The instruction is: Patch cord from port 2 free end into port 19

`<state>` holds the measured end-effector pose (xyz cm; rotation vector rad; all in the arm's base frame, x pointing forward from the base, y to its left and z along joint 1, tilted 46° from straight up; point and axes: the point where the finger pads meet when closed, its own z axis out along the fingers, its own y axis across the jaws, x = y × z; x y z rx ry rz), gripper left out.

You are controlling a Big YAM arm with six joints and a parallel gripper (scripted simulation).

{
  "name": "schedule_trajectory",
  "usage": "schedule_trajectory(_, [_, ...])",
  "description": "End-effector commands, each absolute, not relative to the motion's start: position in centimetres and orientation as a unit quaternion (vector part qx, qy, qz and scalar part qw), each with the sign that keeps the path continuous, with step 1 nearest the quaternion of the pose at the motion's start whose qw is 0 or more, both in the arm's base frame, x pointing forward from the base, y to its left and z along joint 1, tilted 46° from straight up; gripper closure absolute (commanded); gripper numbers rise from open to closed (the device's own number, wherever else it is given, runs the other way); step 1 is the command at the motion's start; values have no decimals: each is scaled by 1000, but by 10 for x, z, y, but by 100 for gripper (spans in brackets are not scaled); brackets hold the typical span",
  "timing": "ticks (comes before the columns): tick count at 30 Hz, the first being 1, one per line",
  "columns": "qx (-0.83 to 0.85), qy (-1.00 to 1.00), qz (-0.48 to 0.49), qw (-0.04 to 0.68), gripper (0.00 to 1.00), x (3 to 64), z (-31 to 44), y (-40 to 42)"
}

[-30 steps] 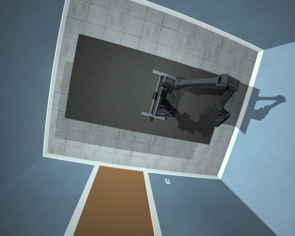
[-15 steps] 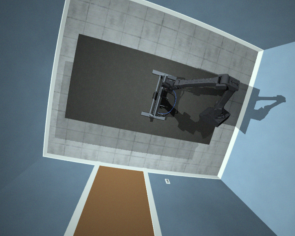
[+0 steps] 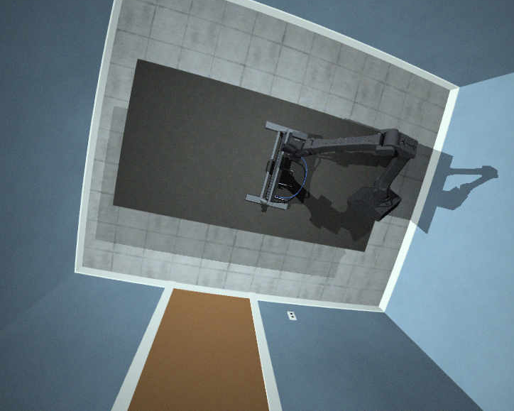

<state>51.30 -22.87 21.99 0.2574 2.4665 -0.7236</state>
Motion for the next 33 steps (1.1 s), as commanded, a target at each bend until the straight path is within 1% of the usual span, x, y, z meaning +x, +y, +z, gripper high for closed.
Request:
schedule_trajectory(1, [95,912,-269,295,100,525,243,-221])
schedule_trajectory(33, [95,914,-269,289,100,523,236,-224])
